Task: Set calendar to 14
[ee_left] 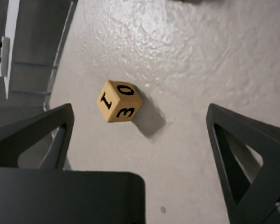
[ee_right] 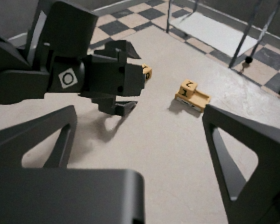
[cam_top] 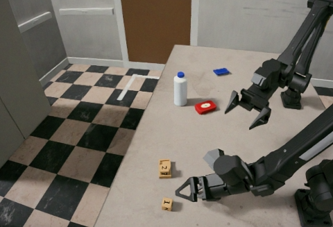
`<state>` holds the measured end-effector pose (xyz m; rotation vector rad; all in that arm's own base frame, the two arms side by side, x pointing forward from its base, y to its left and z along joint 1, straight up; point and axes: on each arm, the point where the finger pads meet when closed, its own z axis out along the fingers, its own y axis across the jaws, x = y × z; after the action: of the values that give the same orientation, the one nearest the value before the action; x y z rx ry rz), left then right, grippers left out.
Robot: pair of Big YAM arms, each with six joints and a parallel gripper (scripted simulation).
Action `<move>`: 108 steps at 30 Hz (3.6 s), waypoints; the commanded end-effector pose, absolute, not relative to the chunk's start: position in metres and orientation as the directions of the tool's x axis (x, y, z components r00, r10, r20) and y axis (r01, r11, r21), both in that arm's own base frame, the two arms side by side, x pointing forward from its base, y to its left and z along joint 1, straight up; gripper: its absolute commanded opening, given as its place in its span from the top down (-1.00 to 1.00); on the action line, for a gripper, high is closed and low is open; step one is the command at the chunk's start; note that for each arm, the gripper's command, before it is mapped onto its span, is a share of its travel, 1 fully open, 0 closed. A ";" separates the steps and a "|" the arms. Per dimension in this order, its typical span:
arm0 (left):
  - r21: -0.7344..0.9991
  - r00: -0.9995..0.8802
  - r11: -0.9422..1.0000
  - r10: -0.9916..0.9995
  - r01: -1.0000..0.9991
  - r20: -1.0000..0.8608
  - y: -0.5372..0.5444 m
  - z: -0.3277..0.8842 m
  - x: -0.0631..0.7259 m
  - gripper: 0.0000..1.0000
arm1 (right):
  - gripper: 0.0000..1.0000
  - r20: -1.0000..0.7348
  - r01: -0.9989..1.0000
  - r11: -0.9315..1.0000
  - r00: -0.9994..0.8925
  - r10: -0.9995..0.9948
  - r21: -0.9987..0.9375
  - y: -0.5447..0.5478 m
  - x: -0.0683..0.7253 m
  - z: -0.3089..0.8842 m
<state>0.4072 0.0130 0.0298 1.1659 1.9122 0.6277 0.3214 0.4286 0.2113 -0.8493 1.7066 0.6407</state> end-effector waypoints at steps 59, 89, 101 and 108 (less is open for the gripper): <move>-0.003 -0.555 1.000 0.008 0.019 -0.832 0.045 0.024 0.450 -0.06 | -1.00 -0.961 -0.804 0.595 -0.165 -0.222 0.000 0.432 0.320 0.217; -0.002 -0.554 1.000 0.007 0.015 -0.832 0.046 0.007 0.473 -0.06 | -1.00 -0.961 -0.804 0.595 -0.165 -0.222 0.000 0.432 0.320 0.217; -0.002 -0.555 1.000 0.007 0.015 -0.832 0.046 0.008 0.465 0.36 | -1.00 -0.961 -0.804 0.595 -0.165 -0.222 0.000 0.432 0.320 0.217; 0.000 -0.548 1.000 0.008 0.015 -0.837 0.046 0.012 0.465 0.44 | -1.00 -0.961 -0.804 0.595 -0.165 -0.222 0.000 0.432 0.320 0.217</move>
<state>0.4546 0.0464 -0.0038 0.0172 2.2053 -0.0132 0.3214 0.4286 0.2113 -0.8493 1.7066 0.6407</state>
